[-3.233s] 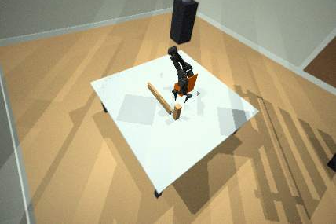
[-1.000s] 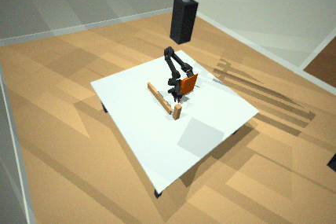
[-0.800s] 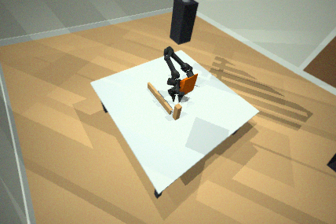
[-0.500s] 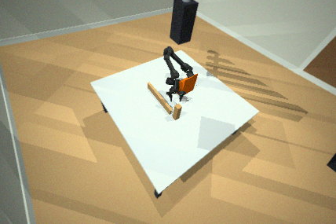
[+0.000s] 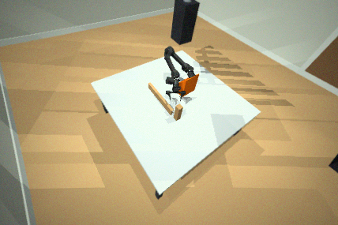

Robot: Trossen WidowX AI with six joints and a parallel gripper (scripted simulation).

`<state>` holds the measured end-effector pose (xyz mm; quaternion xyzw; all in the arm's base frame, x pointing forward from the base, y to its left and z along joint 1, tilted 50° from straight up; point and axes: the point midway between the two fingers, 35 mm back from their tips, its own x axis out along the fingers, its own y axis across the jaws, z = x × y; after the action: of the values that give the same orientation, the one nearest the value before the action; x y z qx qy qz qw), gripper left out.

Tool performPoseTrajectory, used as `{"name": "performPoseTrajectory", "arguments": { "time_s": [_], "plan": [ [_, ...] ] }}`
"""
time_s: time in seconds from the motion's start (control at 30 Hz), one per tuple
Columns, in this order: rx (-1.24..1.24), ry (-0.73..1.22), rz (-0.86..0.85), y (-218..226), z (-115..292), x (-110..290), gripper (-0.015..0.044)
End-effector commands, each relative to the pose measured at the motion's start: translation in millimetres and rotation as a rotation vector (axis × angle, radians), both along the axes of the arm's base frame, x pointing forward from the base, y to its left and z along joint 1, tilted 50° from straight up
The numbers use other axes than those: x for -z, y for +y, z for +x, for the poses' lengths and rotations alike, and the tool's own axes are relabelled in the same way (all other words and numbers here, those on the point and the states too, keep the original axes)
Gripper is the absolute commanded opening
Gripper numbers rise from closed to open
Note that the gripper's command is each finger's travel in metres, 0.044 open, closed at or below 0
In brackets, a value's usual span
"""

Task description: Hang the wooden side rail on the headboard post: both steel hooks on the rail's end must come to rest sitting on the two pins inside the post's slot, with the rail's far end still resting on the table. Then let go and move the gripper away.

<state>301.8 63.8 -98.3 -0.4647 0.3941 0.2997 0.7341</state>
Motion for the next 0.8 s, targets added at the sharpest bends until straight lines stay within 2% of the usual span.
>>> {"name": "performPoseTrajectory", "arguments": {
  "time_s": [0.0,0.57,0.77],
  "plan": [
    [-0.024,-0.005,-0.009,-1.0,-0.5,-1.4,0.044],
    [-0.011,-0.001,-0.005,-1.1,-0.1,-0.9,0.044],
    [0.405,0.106,0.083,-4.1,12.2,11.6,0.044]
  ]
}}
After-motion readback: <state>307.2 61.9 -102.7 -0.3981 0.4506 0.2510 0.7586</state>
